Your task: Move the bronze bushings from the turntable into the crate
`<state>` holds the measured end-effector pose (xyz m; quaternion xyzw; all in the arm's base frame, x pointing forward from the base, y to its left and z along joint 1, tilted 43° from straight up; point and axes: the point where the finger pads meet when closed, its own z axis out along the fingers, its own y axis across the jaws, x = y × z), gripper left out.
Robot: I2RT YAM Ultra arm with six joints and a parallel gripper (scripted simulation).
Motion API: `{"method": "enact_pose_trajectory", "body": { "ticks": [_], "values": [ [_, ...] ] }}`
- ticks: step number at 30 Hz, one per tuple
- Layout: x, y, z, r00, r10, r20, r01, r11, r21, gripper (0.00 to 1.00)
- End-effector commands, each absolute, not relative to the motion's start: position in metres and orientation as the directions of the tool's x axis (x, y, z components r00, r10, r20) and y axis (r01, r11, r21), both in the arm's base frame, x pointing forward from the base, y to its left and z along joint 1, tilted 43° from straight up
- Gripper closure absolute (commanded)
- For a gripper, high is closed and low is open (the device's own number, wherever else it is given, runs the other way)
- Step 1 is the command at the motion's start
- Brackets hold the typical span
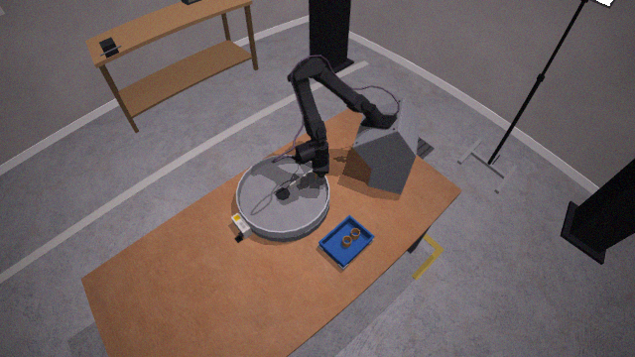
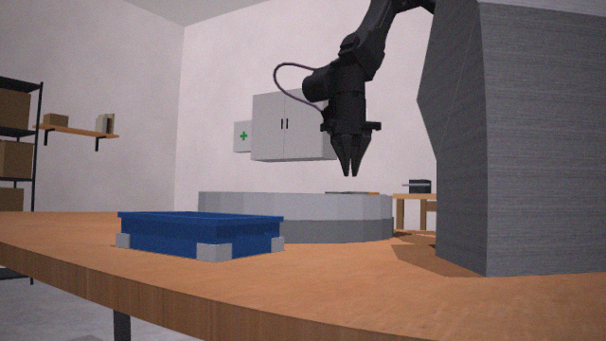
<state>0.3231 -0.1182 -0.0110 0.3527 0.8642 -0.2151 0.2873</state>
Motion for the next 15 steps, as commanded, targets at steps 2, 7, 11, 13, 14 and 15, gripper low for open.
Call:
{"method": "enact_pose_trajectory", "body": {
  "ticks": [2, 7, 11, 13, 14, 15],
  "values": [
    [0.3357, -0.1175, 0.0054, -0.556, 0.475, -0.682, 0.733, 0.667, -0.132, 0.85],
    [0.3376, -0.1165, 0.0075, -0.564, 0.472, -0.678, 0.727, 0.672, -0.136, 0.85],
    [0.3382, -0.1170, 0.0083, -0.560, 0.471, -0.681, 0.729, 0.671, -0.135, 0.85],
    [0.3382, -0.1170, 0.0083, -0.560, 0.471, -0.681, 0.729, 0.671, -0.135, 0.85],
    [0.3382, -0.1170, 0.0083, -0.560, 0.471, -0.681, 0.729, 0.671, -0.135, 0.85],
    [0.3382, -0.1170, 0.0083, -0.560, 0.472, -0.681, 0.729, 0.671, -0.135, 0.85]
  ]
}}
